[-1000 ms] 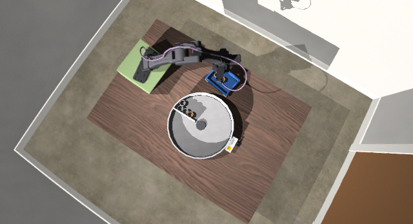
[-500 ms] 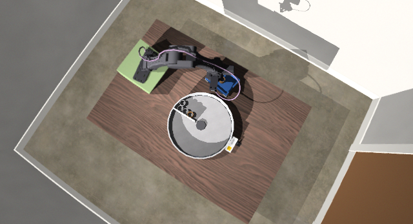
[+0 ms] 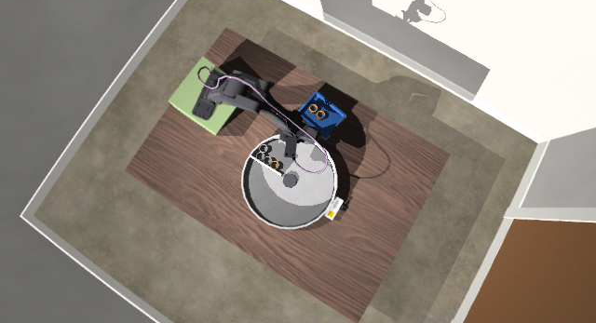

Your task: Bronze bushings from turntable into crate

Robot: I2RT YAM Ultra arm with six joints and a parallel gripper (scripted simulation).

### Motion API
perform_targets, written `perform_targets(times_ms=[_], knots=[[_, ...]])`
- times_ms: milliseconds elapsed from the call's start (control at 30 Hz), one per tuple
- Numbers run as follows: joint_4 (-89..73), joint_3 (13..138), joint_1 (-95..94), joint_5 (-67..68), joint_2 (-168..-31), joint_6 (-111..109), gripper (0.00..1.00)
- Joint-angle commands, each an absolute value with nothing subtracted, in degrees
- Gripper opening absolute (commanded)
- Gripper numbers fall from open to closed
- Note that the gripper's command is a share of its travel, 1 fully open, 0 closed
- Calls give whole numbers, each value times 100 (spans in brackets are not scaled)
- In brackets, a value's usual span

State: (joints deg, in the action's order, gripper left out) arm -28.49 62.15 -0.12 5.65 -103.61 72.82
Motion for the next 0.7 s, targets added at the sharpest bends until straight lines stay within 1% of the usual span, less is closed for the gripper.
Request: perform_targets(times_ms=[0,300,467,667], knots=[[-2667,6018,478,305,-10076,6400,15],[-2736,6198,1700,-172,-10027,5032,15],[-2771,6267,1997,-328,-10285,4696,15],[-2823,6351,2329,-454,-10252,4311,15]])
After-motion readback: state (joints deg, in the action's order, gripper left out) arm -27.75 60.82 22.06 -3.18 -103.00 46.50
